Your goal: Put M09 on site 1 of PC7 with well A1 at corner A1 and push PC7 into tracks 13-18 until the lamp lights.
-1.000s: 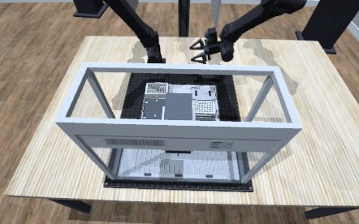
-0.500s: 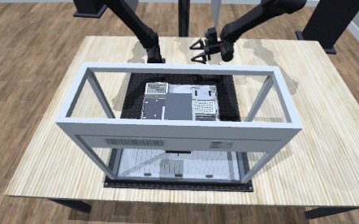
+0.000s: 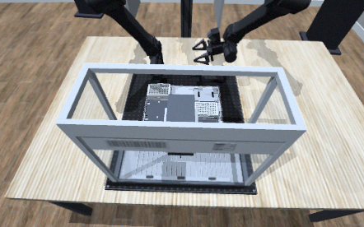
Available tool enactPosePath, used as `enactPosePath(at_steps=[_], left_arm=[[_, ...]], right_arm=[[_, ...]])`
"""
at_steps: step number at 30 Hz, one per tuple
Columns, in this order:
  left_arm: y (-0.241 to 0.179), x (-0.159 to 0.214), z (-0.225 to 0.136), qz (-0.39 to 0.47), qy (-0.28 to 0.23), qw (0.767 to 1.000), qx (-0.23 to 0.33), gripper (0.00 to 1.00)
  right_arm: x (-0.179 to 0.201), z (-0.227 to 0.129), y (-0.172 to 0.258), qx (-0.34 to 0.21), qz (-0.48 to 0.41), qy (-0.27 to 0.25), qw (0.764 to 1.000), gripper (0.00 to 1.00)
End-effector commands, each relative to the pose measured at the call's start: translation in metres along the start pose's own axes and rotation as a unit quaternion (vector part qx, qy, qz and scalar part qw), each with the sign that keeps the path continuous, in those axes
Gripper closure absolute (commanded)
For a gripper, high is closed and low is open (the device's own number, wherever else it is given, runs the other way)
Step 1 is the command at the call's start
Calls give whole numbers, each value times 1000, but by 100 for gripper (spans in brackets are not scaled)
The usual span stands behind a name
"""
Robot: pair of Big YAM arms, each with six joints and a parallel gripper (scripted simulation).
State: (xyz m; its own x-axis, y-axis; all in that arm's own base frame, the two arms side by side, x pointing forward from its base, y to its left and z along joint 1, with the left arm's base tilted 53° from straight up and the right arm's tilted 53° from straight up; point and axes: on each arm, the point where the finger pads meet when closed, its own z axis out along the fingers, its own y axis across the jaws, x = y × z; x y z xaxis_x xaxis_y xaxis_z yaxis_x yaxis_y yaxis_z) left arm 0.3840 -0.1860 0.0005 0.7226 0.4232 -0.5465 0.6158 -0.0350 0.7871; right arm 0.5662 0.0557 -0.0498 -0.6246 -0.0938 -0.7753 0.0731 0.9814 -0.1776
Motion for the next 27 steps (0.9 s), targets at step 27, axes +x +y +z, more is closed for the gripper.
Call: enactPosePath(at_steps=[27], left_arm=[[41, 14, 15, 13, 14, 999, -45, 0]], right_arm=[[-78, -6, -6, 0, 1, -16, 1000, 100]])
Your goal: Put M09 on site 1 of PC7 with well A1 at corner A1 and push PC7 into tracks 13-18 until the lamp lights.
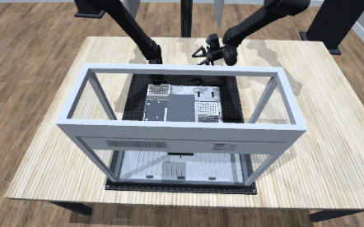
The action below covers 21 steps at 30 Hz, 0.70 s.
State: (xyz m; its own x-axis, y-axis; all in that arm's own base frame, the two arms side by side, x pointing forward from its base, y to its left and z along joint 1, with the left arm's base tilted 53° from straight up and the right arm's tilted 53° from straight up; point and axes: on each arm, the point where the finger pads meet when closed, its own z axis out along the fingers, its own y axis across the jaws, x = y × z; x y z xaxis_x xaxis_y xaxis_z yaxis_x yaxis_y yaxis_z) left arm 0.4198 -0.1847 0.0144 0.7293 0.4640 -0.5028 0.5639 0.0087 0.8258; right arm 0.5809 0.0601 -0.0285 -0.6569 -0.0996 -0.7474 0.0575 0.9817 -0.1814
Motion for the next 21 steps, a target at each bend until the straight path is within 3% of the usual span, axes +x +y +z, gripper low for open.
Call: enactPosePath(at_steps=[1, 21], left_arm=[[9, -4, 10, -5, -9, 1000, -13, 0], [41, 8, 19, 21, -11, 999, -34, 0]], right_arm=[[-53, -6, -8, 5, 7, -37, 999, 100], [-89, -9, -9, 5, 7, -38, 999, 100]])
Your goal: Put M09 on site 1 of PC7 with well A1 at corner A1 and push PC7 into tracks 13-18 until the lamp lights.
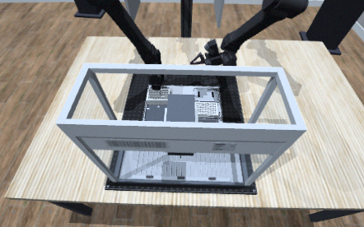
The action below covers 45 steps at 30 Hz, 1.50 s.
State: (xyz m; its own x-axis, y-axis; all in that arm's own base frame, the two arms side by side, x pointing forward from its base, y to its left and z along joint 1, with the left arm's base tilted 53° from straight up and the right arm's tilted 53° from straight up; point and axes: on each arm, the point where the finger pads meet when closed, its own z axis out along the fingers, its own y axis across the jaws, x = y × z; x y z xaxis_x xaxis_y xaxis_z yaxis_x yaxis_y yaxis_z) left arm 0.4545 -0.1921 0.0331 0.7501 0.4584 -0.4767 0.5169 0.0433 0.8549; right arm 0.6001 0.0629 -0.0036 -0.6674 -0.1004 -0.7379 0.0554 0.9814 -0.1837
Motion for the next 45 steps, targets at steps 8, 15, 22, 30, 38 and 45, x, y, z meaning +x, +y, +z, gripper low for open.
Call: enactPosePath(at_steps=[8, 15, 22, 30, 38, 45], left_arm=[[19, -5, 14, 29, -15, 999, -8, 0], [14, 0, 18, 37, -17, 999, 6, 0], [10, 11, 19, 40, -14, 999, 13, 0], [7, 21, 17, 38, -10, 999, 15, 0], [15, 14, 18, 42, -16, 999, 9, 0], [20, 12, 18, 40, -18, 999, 1, 0]], right_arm=[[-60, -8, -9, 5, 10, -49, 999, 100], [-63, -9, -9, 5, 9, -43, 999, 100], [-71, -10, -10, 5, 10, -47, 999, 100], [-73, -10, -10, 5, 10, -47, 999, 100], [-80, -10, -10, 5, 9, -44, 999, 100], [-86, -11, -10, 5, 10, -48, 999, 100]])
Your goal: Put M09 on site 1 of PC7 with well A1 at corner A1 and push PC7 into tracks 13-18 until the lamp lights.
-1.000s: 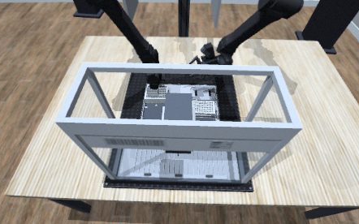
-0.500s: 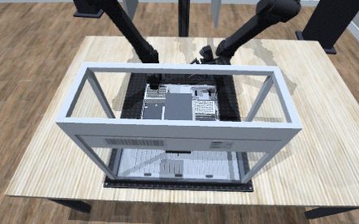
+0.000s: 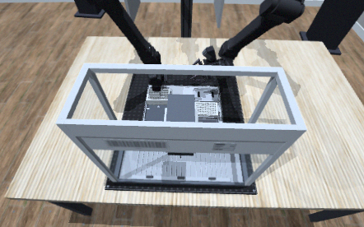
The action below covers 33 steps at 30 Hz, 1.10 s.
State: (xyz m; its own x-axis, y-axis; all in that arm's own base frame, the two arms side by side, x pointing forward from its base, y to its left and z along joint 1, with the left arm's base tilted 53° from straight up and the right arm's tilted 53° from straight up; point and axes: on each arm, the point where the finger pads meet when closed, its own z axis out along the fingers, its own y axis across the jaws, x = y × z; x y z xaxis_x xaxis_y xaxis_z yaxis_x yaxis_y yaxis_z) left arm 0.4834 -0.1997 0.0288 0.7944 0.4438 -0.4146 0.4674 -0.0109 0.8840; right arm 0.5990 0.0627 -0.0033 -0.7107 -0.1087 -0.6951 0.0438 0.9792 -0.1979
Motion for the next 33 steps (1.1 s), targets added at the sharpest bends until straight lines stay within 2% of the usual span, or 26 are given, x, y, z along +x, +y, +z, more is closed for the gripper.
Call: enactPosePath(at_steps=[1, 9, 19, 20, 22, 25, 33], left_arm=[[10, -7, -2, 2, -9, 1000, -11, 0], [10, -7, -2, 2, -9, 1000, -11, 0], [-6, -10, -2, 10, -18, 1000, 13, 0], [-9, -10, -2, 12, -20, 1000, 18, 0], [-9, -10, -2, 12, -20, 1000, 18, 0], [-19, -12, -3, 16, -24, 999, 33, 0], [-43, -19, -6, 26, -40, 996, 69, 0]], right_arm=[[-86, -15, -11, 4, 20, -77, 997, 100], [-80, -16, -11, 4, 21, -79, 997, 100], [3, -34, 8, -5, 20, -76, 997, 100], [14, -32, 9, -5, 18, -71, 997, 100], [14, -32, 9, -5, 18, -71, 997, 100], [44, -26, 10, -3, 14, -57, 998, 100], [59, -23, 4, 1, 18, -55, 998, 100]])
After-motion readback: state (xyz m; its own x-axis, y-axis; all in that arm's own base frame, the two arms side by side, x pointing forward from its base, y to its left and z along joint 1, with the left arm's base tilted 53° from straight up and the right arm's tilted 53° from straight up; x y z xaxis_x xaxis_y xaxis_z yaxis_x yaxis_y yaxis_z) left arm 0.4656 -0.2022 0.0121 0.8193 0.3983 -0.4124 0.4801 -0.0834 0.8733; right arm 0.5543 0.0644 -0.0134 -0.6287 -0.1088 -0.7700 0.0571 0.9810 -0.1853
